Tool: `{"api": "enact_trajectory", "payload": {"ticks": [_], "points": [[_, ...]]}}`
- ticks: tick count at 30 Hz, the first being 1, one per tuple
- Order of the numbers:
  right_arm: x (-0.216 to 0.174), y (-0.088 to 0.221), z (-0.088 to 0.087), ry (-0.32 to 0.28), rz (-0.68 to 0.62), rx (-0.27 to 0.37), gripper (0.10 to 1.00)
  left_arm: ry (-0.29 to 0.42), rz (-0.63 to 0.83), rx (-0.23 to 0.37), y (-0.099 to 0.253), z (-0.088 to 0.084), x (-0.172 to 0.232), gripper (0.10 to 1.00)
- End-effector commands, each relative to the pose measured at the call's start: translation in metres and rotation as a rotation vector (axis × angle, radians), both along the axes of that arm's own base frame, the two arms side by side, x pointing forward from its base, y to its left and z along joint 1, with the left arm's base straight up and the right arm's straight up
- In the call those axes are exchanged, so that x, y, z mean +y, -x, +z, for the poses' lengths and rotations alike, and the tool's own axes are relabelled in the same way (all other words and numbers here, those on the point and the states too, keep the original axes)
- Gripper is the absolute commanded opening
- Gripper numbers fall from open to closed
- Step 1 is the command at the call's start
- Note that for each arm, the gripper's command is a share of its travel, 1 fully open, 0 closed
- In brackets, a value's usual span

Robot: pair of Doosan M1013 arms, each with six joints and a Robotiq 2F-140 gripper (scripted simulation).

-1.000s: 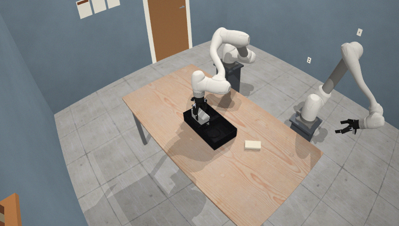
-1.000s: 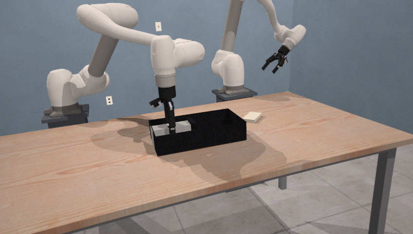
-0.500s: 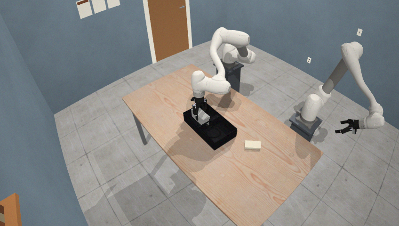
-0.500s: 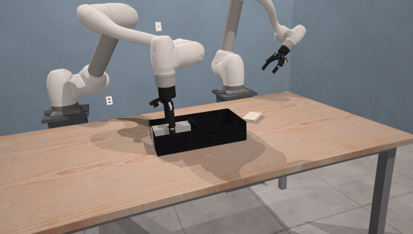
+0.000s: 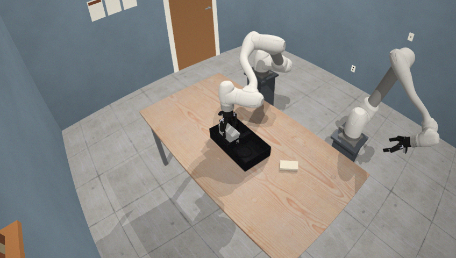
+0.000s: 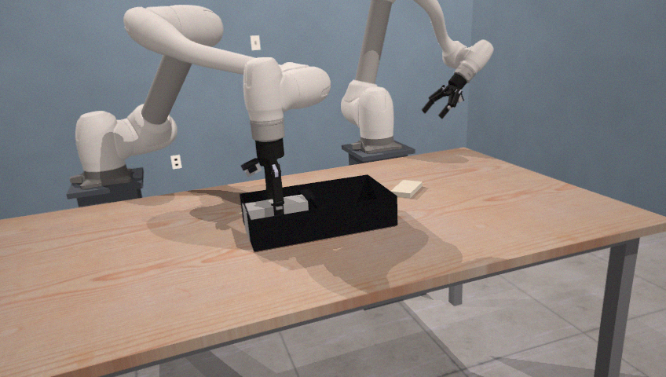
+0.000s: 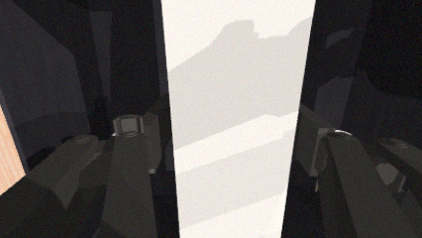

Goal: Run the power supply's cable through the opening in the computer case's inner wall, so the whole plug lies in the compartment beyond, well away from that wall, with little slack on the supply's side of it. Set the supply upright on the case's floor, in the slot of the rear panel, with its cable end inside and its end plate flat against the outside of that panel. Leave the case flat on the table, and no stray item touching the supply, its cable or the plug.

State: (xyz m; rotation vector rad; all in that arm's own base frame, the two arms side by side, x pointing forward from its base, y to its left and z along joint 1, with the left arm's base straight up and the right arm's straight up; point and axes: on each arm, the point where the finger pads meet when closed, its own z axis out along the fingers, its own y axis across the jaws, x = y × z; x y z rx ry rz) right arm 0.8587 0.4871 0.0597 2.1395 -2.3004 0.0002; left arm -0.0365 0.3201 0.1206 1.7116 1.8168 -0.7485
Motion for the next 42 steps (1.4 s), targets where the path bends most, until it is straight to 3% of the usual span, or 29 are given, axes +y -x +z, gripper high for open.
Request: {"api": "enact_trajectory", "payload": {"ticks": [1,33,37,42], "points": [[0.0,0.0,0.001,-0.001,0.0,-0.001,1.0,-0.001,0.0,0.0,0.0,0.0,0.0,1.0],[0.0,0.0,0.003,-0.001,0.0,-0.001,1.0,-0.001,0.0,0.0,0.0,0.0,0.0,1.0],[0.0,0.0,0.028,-0.001,0.0,-0.001,1.0,-0.001,0.0,0.0,0.0,0.0,0.0,1.0],[0.0,0.0,0.087,-0.001,0.0,-0.001,1.0,-0.001,0.0,0.0,0.0,0.0,0.0,1.0]]}}
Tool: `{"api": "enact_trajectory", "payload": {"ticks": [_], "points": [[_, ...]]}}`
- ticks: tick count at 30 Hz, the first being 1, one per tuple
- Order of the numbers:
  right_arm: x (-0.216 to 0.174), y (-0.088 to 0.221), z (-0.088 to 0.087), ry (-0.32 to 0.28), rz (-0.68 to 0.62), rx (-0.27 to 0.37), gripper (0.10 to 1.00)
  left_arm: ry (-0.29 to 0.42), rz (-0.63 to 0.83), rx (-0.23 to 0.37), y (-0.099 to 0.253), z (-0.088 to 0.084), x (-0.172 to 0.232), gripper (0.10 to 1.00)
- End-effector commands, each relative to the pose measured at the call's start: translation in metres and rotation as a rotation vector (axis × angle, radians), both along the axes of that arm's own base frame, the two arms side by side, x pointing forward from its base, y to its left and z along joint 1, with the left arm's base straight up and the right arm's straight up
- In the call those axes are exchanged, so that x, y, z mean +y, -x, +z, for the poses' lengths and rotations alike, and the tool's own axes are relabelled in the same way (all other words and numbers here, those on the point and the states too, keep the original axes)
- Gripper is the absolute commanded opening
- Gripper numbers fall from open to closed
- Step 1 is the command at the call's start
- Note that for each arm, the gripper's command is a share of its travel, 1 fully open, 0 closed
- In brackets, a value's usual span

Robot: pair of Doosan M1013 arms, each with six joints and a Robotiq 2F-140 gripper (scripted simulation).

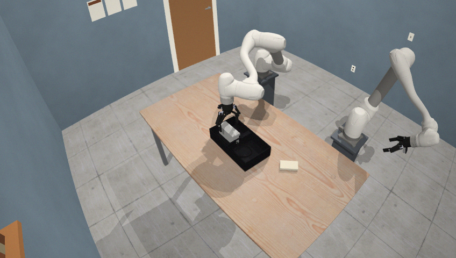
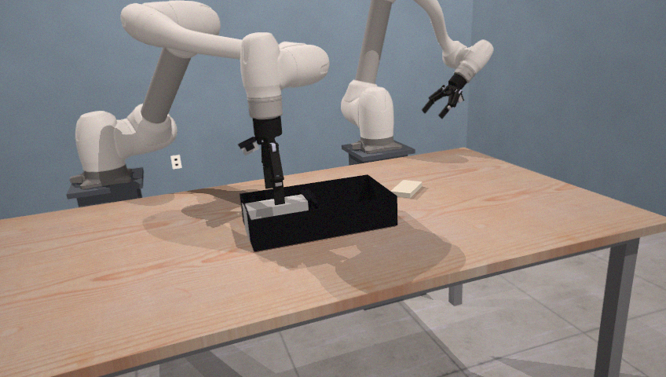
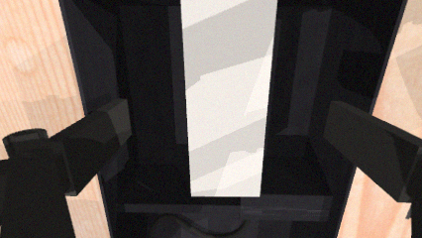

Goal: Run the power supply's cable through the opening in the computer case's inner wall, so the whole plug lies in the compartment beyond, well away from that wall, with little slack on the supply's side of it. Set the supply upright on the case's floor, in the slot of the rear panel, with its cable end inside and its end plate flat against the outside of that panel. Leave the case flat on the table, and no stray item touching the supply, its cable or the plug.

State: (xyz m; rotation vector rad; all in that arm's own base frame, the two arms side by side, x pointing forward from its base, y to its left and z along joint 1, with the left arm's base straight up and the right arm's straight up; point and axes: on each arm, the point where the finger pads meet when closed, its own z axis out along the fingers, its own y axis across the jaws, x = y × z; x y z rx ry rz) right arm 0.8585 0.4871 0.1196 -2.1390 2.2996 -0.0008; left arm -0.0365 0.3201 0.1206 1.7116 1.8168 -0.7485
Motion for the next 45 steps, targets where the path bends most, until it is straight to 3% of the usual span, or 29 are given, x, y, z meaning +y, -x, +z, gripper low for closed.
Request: {"api": "enact_trajectory", "payload": {"ticks": [1,4,10,16,30,40,45], "points": [[0.0,0.0,0.038,-0.001,0.0,0.0,1.0,-0.001,0.0,0.0,0.0,0.0,0.0,1.0],[0.0,0.0,0.057,-0.001,0.0,0.0,1.0,-0.001,0.0,0.0,0.0,0.0,0.0,1.0],[0.0,0.0,0.061,-0.001,0.0,0.0,1.0,-0.001,0.0,0.0,0.0,0.0,0.0,1.0],[0.0,0.0,0.033,-0.001,0.016,0.0,1.0,-0.001,0.0,0.0,0.0,0.0,0.0,1.0],[0.0,0.0,0.026,-0.001,0.017,0.0,1.0,-0.001,0.0,0.0,0.0,0.0,0.0,1.0],[0.0,0.0,0.006,-0.001,0.017,0.0,1.0,-0.001,0.0,0.0,0.0,0.0,0.0,1.0],[0.0,0.0,-0.011,-0.001,0.017,0.0,1.0,-0.001,0.0,0.0,0.0,0.0,0.0,1.0]]}}
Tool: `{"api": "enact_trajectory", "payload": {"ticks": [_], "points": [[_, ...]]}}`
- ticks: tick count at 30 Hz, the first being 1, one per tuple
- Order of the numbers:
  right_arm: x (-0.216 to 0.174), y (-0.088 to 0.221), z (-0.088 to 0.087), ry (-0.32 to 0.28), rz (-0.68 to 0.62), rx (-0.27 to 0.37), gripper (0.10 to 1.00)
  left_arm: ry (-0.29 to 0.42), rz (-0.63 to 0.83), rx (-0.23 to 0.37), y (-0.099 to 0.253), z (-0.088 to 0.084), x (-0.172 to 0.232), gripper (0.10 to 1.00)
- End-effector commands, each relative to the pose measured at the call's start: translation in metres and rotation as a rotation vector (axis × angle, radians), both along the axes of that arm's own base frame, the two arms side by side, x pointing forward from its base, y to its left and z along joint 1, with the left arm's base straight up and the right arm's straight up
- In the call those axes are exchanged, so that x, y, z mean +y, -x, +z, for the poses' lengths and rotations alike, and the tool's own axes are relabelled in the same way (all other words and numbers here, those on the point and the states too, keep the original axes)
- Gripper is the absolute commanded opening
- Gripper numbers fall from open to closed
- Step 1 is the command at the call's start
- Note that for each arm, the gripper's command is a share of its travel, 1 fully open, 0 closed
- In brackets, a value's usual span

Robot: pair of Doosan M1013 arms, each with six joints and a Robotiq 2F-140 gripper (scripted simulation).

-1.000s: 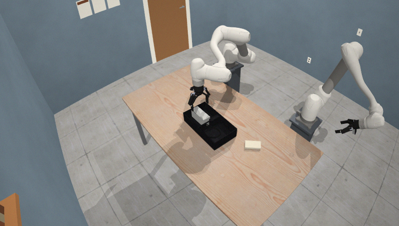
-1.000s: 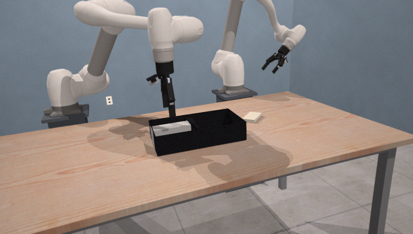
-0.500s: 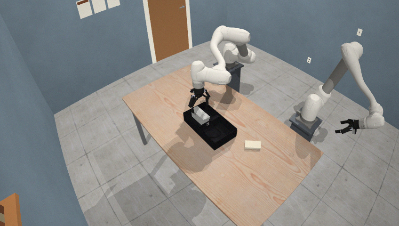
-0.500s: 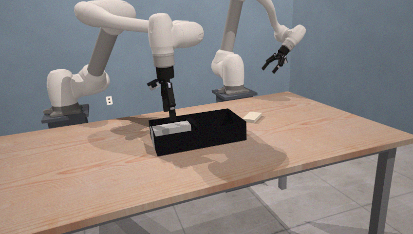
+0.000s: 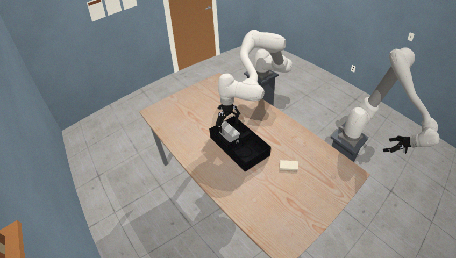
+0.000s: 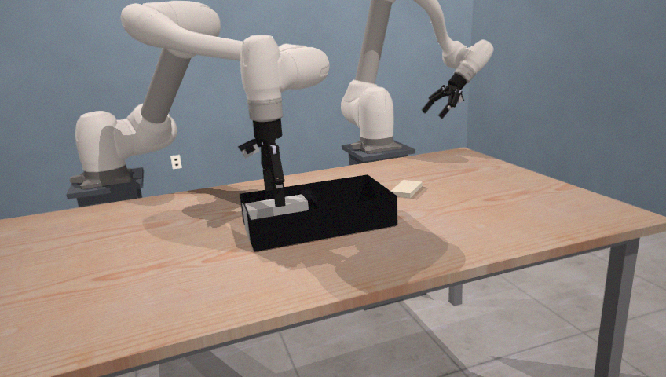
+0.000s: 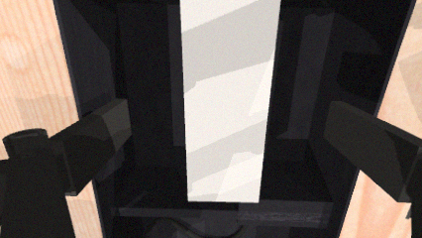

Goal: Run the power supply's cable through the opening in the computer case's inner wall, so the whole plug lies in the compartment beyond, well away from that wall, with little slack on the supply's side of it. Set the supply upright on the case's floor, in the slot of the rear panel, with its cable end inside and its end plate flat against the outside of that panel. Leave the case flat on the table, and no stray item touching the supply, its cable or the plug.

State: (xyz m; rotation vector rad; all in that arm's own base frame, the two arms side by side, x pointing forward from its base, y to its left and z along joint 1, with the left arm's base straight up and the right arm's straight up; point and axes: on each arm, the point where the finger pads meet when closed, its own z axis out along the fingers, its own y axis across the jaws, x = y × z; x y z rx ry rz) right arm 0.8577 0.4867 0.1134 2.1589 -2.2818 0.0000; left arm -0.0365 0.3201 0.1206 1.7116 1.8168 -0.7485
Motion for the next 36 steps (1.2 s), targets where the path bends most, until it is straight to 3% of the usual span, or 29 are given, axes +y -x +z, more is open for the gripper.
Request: {"api": "enact_trajectory", "payload": {"ticks": [1,10,25,26,36], "points": [[0.0,0.0,-0.009,-0.001,0.0,-0.001,1.0,-0.001,0.0,0.0,0.0,0.0,0.0,1.0],[0.0,0.0,-0.039,-0.001,0.0,-0.001,1.0,-0.001,0.0,0.0,0.0,0.0,0.0,1.0],[0.0,0.0,-0.053,-0.001,0.0,-0.001,1.0,-0.001,0.0,0.0,0.0,0.0,0.0,1.0],[0.0,0.0,-0.053,-0.001,0.0,-0.001,0.099,-0.001,0.0,0.0,0.0,0.0,0.0,1.0],[0.0,0.0,-0.053,-0.001,0.0,-0.001,0.099,-0.001,0.0,0.0,0.0,0.0,0.0,1.0]]}}
